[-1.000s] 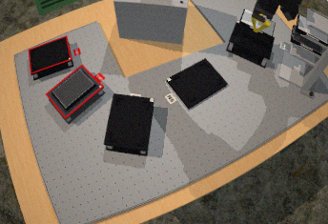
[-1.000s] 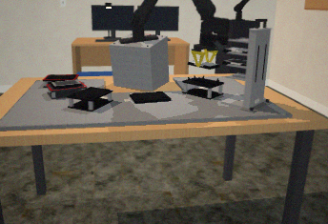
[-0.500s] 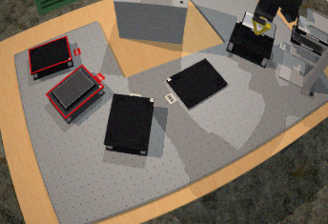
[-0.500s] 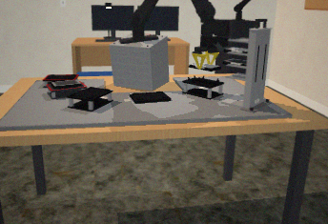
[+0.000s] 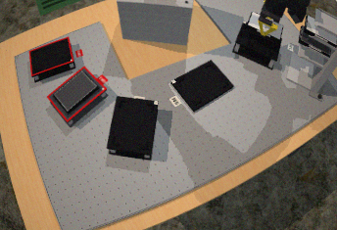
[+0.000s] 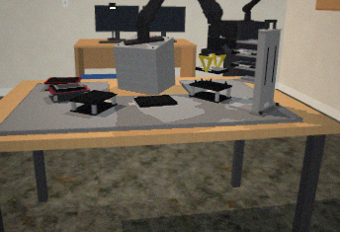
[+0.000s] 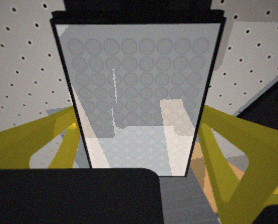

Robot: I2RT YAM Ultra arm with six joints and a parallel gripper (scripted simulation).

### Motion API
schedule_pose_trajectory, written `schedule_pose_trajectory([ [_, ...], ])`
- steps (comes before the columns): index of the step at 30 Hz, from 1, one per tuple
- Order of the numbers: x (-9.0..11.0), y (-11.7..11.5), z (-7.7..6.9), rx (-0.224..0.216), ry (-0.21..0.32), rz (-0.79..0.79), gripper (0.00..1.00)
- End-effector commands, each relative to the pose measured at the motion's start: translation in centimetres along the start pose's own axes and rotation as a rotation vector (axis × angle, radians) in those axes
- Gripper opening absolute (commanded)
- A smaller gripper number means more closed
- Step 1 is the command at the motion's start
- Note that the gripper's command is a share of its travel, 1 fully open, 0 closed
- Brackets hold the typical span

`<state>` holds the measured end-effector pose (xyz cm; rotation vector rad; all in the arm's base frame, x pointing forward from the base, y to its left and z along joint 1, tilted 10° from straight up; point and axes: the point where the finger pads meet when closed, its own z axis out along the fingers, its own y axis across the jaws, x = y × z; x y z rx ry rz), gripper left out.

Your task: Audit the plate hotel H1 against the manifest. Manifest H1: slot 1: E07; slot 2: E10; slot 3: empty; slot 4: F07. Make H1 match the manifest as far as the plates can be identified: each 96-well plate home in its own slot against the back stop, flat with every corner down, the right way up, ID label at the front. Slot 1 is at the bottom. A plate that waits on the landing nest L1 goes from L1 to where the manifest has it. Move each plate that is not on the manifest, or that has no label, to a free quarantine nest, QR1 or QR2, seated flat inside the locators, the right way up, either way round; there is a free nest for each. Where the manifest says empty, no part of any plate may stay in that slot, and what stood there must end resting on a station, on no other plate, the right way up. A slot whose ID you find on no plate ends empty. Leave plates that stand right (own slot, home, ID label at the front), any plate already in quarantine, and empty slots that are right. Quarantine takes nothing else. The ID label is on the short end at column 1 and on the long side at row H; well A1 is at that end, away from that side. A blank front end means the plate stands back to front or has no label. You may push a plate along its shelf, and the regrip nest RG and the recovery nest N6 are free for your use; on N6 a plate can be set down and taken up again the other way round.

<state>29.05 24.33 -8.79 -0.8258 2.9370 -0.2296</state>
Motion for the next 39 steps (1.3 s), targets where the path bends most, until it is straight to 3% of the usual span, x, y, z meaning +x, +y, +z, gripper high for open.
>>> schedule_pose_trajectory([
  [1,-1.8,0.5,-1.9,-0.015,-0.069,-0.007,0.86],
  [23,-0.4,0.2,-1.1,-0.008,-0.038,-0.010,0.86],
  [26,-0.6,0.2,-1.1,-0.009,-0.043,-0.008,0.86],
  [27,-1.9,0.3,-1.7,-0.016,-0.074,-0.001,0.86],
  [32,-1.3,0.0,-0.9,-0.012,-0.055,0.001,0.86],
  [36,0.2,-0.1,0.8,-0.001,-0.008,-0.008,0.86],
  [39,-0.7,0.1,0.3,-0.007,-0.034,-0.005,0.86],
])
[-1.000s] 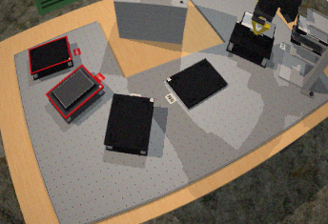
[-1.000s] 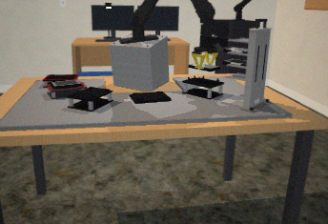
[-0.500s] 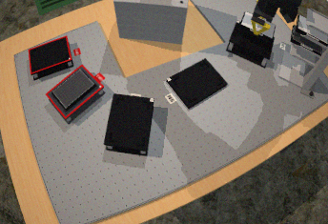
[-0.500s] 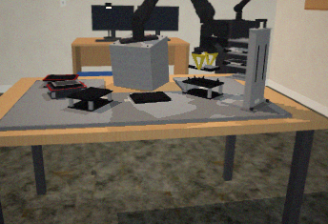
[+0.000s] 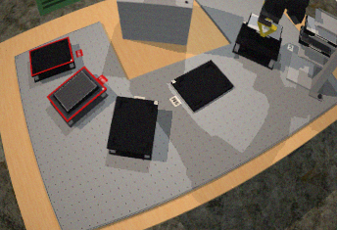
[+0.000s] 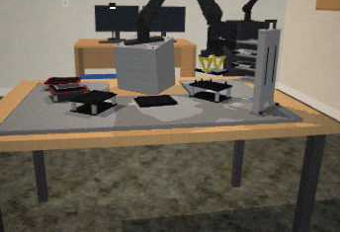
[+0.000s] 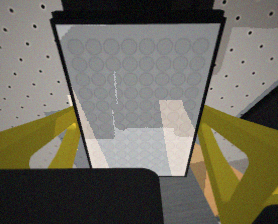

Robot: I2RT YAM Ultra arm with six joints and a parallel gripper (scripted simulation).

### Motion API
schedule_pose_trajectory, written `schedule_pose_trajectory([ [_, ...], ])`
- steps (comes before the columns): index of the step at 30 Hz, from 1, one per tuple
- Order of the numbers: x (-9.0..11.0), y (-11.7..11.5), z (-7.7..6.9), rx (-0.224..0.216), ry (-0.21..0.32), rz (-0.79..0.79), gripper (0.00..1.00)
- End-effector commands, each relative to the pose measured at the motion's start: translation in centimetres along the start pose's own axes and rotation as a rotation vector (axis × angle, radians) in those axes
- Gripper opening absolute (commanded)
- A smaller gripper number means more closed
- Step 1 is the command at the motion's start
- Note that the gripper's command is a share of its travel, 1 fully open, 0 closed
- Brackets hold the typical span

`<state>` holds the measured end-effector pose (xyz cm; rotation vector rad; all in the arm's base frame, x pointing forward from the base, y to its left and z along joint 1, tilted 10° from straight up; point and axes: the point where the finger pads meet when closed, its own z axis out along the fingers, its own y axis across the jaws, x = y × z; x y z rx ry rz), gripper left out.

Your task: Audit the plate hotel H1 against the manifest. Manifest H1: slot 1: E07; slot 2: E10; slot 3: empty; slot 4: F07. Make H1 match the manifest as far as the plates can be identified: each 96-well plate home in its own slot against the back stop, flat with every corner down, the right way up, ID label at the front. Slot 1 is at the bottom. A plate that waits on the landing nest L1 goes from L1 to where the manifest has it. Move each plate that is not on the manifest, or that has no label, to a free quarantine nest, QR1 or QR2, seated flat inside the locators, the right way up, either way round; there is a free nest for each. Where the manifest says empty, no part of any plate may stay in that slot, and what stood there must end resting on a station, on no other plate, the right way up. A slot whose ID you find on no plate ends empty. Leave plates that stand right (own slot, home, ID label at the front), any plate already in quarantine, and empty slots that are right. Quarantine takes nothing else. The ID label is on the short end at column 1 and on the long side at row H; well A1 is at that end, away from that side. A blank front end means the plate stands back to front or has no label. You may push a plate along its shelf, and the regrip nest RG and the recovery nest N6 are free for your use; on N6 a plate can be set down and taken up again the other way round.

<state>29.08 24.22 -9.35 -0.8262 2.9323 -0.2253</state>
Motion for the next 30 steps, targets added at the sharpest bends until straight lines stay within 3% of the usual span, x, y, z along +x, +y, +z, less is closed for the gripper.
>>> schedule_pose_trajectory([
  [1,-0.8,0.1,-0.3,-0.006,-0.032,-0.003,0.86],
  [4,-0.9,0.0,-0.3,-0.007,-0.034,-0.001,0.86],
  [7,0.2,-0.1,0.7,0.000,-0.005,-0.006,0.86],
  [11,-0.7,0.0,0.2,-0.006,-0.032,-0.003,0.86],
  [15,-0.3,0.0,1.0,-0.003,-0.016,-0.004,0.86],
  [21,-0.6,0.1,1.0,-0.005,-0.027,-0.004,0.86],
  [22,-1.1,0.0,0.5,-0.009,-0.043,-0.001,0.86],
  [26,0.2,-0.1,1.9,0.000,-0.003,-0.006,0.86],
  [30,-1.2,0.1,1.1,-0.009,-0.042,-0.002,0.86],
])
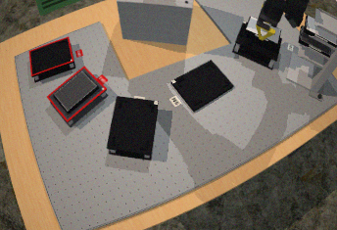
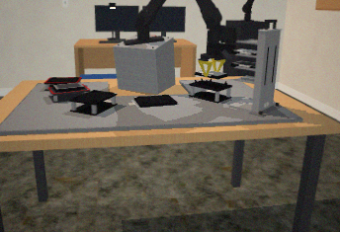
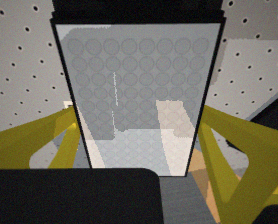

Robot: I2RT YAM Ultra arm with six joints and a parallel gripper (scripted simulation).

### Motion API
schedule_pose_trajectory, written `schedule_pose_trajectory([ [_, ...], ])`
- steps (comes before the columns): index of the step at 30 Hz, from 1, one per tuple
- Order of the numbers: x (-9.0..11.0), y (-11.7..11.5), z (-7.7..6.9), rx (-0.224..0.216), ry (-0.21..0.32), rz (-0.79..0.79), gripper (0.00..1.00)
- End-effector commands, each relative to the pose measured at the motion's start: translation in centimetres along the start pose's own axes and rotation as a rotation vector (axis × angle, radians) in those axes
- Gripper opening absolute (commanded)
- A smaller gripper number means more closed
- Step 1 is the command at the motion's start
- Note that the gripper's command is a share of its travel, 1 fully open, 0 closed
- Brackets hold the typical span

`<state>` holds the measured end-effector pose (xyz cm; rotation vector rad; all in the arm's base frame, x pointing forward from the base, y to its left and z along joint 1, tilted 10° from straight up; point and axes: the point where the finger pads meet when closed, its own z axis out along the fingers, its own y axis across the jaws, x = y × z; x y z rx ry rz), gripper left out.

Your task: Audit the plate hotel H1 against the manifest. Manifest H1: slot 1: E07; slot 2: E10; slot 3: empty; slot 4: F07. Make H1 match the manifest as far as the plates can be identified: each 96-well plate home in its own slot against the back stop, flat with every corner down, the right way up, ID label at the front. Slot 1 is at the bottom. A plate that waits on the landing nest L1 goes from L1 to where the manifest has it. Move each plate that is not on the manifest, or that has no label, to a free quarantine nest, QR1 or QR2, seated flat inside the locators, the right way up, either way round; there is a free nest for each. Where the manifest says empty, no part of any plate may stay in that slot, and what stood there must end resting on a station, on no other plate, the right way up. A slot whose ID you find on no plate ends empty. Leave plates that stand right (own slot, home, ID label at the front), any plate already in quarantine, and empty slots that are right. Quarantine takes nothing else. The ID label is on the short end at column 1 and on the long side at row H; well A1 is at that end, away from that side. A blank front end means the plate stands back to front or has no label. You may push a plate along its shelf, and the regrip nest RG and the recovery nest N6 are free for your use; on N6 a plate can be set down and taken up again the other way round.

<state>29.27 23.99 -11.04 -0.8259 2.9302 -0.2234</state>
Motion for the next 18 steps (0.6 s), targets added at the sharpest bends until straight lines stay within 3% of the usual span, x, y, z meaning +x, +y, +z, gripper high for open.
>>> schedule_pose_trajectory([
  [1,-1.0,0.1,-0.3,-0.007,-0.034,-0.002,0.86],
  [3,-0.6,0.0,0.4,-0.004,-0.018,-0.003,0.86],
  [8,-1.0,0.0,-0.2,-0.008,-0.038,0.000,0.86],
  [11,-0.3,0.2,0.7,-0.003,-0.015,-0.009,0.86],
  [18,-0.4,0.0,1.2,-0.003,-0.017,-0.004,0.86],
])
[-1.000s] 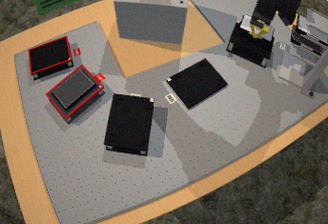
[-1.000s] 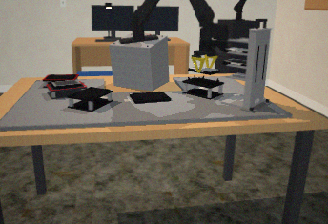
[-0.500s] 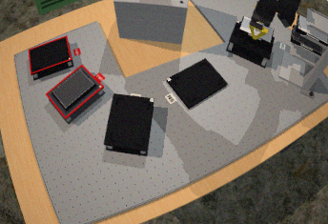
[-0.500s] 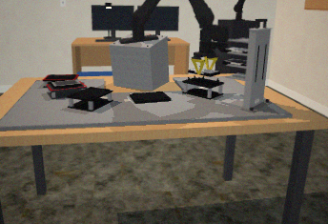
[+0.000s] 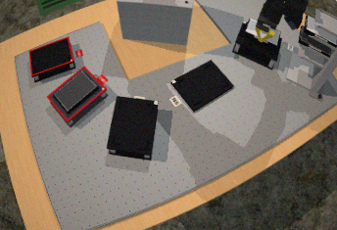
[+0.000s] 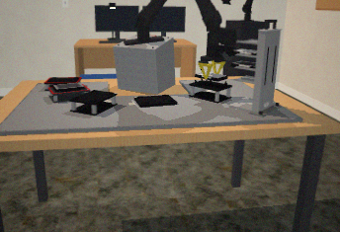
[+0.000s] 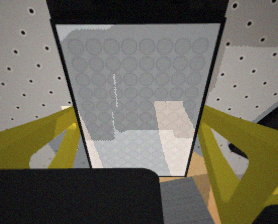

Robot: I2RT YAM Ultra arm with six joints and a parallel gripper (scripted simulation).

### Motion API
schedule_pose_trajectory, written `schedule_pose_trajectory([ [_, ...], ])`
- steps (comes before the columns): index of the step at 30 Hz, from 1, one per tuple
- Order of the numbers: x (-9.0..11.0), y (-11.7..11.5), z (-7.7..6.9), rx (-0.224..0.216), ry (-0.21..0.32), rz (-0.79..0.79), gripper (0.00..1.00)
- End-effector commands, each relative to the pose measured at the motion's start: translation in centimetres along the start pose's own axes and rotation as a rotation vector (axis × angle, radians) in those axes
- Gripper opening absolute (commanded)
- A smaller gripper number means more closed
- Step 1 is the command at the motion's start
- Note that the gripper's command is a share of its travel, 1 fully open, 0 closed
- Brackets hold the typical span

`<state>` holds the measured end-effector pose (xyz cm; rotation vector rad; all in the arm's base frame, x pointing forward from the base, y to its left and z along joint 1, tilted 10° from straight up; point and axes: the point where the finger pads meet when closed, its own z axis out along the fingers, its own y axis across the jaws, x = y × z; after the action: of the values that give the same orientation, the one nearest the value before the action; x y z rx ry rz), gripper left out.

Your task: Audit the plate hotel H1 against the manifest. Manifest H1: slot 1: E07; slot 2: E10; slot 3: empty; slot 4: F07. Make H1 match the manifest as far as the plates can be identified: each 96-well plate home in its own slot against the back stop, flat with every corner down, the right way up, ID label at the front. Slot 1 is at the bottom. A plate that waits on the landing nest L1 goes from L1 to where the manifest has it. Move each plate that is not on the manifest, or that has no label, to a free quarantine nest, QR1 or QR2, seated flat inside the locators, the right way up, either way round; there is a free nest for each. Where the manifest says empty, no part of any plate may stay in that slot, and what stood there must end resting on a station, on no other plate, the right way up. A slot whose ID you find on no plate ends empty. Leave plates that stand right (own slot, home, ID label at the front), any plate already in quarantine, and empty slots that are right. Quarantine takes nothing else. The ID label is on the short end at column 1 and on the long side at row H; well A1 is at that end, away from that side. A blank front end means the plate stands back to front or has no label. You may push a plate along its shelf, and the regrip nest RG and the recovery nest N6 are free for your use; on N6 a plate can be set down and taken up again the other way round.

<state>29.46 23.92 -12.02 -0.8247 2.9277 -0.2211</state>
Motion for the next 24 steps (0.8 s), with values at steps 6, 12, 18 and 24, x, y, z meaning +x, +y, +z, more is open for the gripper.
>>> schedule_pose_trajectory([
  [6,-0.7,0.0,0.2,-0.005,-0.025,-0.003,0.86],
  [12,-0.7,0.0,0.5,-0.005,-0.025,-0.002,0.86],
  [18,-0.8,0.1,0.9,-0.006,-0.027,-0.004,0.86],
  [24,-1.1,0.0,1.1,-0.007,-0.031,0.000,0.86],
])
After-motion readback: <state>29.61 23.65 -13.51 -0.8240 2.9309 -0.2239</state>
